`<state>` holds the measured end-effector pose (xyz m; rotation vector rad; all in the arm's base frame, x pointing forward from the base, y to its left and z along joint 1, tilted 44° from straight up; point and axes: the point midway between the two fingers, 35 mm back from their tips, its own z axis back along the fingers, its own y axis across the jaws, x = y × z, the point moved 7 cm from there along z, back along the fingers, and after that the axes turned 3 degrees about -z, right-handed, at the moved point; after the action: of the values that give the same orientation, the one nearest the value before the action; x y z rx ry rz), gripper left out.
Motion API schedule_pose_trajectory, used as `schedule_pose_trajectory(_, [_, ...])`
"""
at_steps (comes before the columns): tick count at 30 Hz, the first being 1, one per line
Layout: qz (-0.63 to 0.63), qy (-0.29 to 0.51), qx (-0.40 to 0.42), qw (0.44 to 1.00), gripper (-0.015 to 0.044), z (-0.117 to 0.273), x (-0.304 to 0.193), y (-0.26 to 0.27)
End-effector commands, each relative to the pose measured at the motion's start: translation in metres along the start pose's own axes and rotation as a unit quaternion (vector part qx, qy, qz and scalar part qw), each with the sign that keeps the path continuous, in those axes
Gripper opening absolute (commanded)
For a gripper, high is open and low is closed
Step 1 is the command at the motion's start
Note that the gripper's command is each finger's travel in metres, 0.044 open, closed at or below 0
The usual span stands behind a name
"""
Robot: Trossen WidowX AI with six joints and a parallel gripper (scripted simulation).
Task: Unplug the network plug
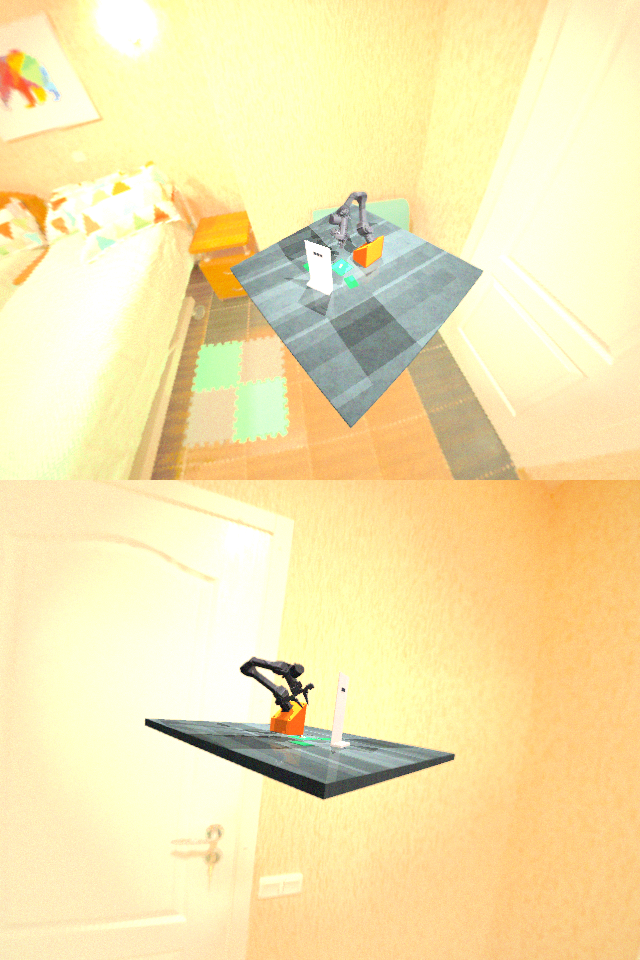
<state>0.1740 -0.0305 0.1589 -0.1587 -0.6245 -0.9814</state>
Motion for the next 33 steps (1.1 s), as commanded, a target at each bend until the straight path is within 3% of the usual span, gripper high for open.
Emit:
schedule_pose_trajectory(1, [-0.001, 0.0, -0.003, 1.0, 0.0156, 0.008, -0.001, 0.006])
schedule_pose_trajectory(21, [0.001, -0.011, 0.001, 1.0, 0.0156, 0.05, -0.006, 0.026])
schedule_pose_trajectory(31, [0.001, -0.011, 0.001, 1.0, 0.0419, 0.05, -0.006, 0.026])
schedule_pose_trajectory(33, [0.001, -0.011, 0.001, 1.0, 0.044, 0.05, -0.006, 0.026])
